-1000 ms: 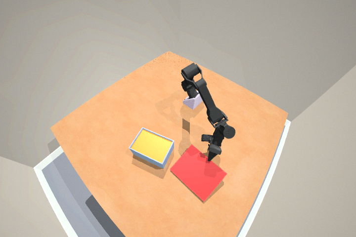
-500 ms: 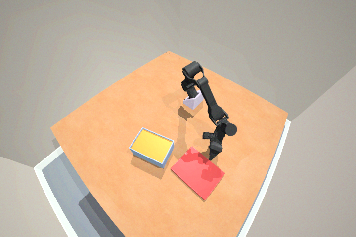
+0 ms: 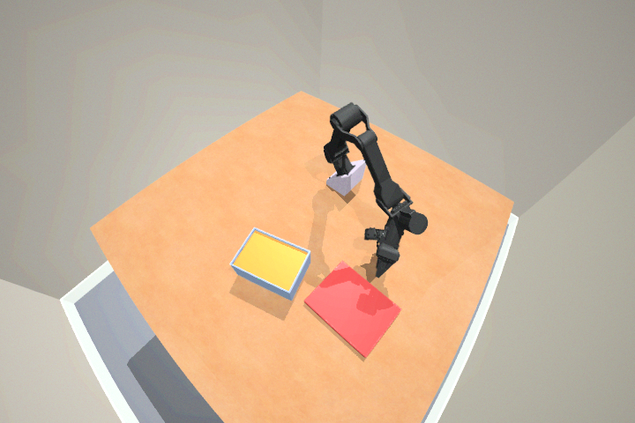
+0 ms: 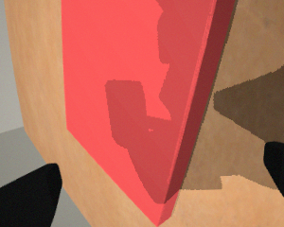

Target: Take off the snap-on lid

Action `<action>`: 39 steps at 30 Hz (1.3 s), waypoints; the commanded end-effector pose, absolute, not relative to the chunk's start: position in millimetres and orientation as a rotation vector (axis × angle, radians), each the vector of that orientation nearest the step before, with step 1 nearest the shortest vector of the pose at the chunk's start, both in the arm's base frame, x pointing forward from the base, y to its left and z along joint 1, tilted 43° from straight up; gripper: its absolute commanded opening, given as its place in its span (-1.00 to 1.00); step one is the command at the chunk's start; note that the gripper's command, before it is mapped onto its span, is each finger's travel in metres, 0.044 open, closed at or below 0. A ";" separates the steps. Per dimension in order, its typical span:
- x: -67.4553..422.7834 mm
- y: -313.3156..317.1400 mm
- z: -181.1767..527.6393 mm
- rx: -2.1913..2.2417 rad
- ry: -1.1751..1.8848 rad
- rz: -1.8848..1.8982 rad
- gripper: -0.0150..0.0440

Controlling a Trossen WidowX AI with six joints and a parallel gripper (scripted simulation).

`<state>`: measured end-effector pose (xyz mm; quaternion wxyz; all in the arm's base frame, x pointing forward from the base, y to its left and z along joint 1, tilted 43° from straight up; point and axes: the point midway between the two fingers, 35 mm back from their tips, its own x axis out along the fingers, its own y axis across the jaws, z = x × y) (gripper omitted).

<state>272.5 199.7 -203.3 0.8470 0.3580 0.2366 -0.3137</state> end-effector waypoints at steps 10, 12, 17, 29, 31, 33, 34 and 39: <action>246.4 194.0 -199.2 0.744 0.498 -0.667 1.00; 249.0 197.3 -198.5 0.744 0.498 -0.667 1.00; 249.2 206.6 -190.4 0.745 0.498 -0.667 1.00; 242.9 221.2 -172.3 0.745 0.499 -0.668 1.00; 241.9 223.6 -169.2 0.745 0.500 -0.668 1.00; 240.8 226.0 -166.2 0.745 0.500 -0.668 1.00; 240.3 227.2 -164.7 0.745 0.500 -0.668 1.00; 237.7 233.2 -157.1 0.745 0.500 -0.668 1.00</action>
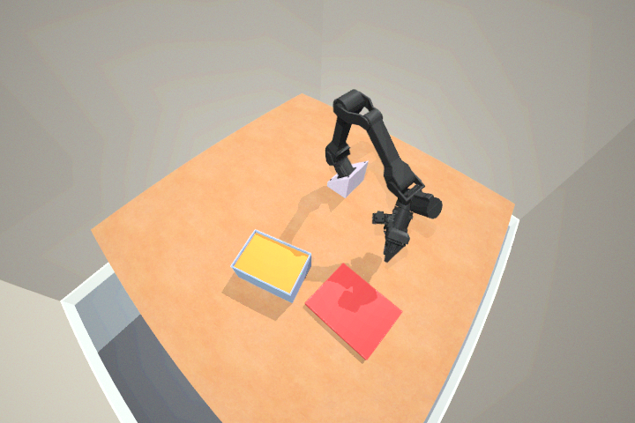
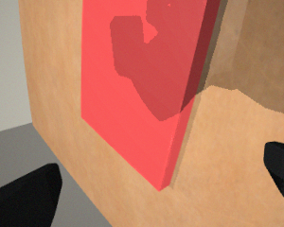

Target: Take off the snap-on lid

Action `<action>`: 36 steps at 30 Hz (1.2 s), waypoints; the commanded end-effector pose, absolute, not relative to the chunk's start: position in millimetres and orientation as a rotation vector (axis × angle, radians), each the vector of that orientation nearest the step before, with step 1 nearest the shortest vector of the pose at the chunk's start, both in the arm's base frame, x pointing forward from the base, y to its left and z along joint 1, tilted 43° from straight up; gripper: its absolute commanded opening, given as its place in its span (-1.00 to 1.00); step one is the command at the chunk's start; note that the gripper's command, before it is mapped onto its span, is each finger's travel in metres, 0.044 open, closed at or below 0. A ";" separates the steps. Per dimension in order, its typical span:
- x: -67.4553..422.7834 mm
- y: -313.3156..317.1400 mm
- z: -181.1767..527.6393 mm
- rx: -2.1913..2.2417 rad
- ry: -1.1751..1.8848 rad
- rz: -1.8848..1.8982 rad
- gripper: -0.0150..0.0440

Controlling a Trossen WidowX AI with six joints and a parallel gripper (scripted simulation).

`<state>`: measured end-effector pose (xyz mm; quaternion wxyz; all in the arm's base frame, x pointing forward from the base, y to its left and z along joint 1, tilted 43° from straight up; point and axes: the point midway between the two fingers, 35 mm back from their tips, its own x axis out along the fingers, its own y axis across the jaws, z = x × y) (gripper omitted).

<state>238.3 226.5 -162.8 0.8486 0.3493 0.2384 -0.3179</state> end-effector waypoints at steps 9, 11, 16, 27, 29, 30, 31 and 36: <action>233.0 244.0 -143.4 0.745 0.501 -0.668 1.00; 232.0 246.4 -140.4 0.745 0.501 -0.668 1.00; 230.5 249.0 -136.3 0.745 0.501 -0.668 1.00; 231.2 244.3 -139.7 0.745 0.501 -0.668 1.00; 231.2 244.3 -139.7 0.745 0.501 -0.668 1.00; 231.2 244.3 -139.7 0.745 0.501 -0.668 1.00; 231.2 244.3 -139.7 0.745 0.501 -0.668 1.00; 231.2 244.3 -139.7 0.745 0.501 -0.668 1.00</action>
